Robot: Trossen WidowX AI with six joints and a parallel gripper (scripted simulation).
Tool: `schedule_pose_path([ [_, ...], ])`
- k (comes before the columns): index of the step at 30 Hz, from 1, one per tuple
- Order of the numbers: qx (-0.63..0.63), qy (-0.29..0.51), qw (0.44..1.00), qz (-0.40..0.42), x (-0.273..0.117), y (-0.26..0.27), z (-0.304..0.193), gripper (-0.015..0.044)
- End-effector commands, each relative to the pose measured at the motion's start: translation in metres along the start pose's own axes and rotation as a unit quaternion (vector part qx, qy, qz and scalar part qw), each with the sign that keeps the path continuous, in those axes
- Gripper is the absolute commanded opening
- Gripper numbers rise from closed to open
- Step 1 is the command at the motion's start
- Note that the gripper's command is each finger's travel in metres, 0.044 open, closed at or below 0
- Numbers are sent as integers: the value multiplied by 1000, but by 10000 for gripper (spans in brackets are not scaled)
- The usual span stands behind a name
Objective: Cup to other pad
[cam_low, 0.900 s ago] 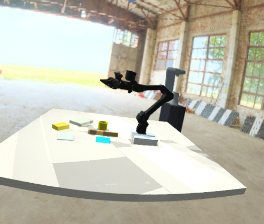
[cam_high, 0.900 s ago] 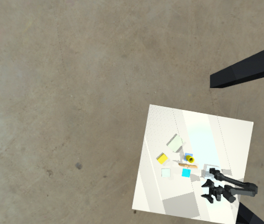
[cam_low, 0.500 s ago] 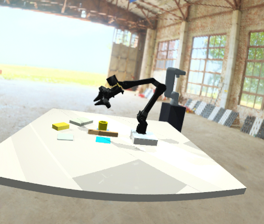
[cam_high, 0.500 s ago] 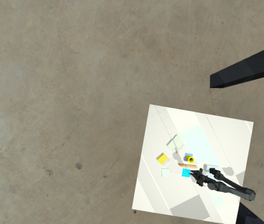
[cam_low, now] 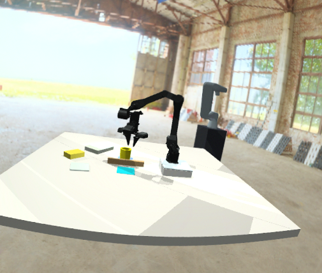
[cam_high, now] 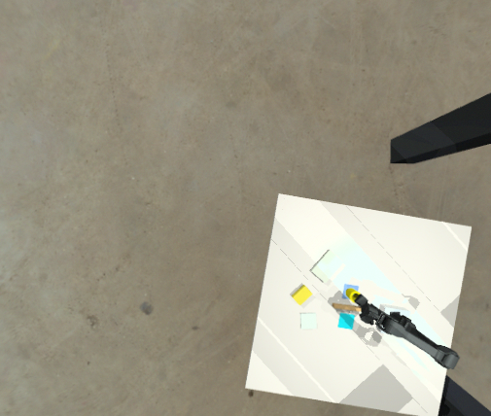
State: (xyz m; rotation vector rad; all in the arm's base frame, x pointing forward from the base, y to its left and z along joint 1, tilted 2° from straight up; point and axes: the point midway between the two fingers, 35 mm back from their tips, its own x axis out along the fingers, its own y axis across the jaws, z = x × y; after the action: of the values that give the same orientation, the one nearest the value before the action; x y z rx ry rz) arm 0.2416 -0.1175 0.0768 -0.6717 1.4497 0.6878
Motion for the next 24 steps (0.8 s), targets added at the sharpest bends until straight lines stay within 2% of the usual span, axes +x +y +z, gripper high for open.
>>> schedule_pose_path([
  [1, -9, -1, 1000, 4, -2, -1, 1, 167],
  [24, -9, -1, 1000, 4, 33, -2, 2, 167],
])
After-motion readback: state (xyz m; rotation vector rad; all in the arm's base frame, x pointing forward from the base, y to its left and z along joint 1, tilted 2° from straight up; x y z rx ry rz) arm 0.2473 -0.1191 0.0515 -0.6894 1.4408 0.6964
